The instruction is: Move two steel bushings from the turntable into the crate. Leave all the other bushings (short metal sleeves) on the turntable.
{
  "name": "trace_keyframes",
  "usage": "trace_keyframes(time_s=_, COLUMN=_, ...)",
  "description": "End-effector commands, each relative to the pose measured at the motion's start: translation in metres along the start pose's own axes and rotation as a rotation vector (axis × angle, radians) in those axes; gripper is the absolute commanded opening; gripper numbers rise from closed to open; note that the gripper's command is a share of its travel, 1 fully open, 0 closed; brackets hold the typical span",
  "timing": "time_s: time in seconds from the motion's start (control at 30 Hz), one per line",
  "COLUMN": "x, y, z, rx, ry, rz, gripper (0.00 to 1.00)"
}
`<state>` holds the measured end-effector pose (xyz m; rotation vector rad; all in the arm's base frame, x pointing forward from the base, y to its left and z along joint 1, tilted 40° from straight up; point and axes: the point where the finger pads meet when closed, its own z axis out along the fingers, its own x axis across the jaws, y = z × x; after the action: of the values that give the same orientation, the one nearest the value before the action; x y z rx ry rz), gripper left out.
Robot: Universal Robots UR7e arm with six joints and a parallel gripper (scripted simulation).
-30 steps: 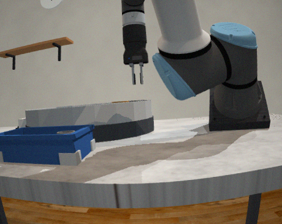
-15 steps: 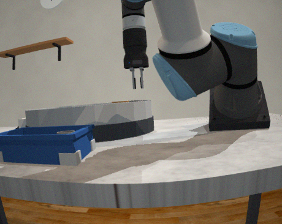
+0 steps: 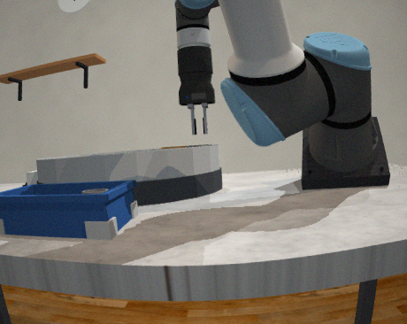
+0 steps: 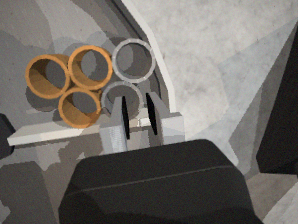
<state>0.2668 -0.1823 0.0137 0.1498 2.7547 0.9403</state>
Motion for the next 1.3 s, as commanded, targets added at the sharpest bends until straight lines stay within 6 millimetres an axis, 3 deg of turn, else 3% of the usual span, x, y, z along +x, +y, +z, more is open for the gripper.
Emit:
trace_keyframes(time_s=0.0, x=0.000, y=-0.001, z=0.001, rx=0.001, ry=-0.001, rz=0.000, gripper=0.45)
trace_keyframes(time_s=0.13, x=0.000, y=-0.001, z=0.001, rx=0.001, ry=-0.001, rz=0.000, gripper=0.45)
trace_keyframes(time_s=0.3, x=0.000, y=-0.001, z=0.016, rx=0.001, ry=-0.001, rz=0.000, gripper=0.45)
trace_keyframes(time_s=1.27, x=0.000, y=-0.001, z=0.017, rx=0.001, ry=-0.001, rz=0.000, gripper=0.45)
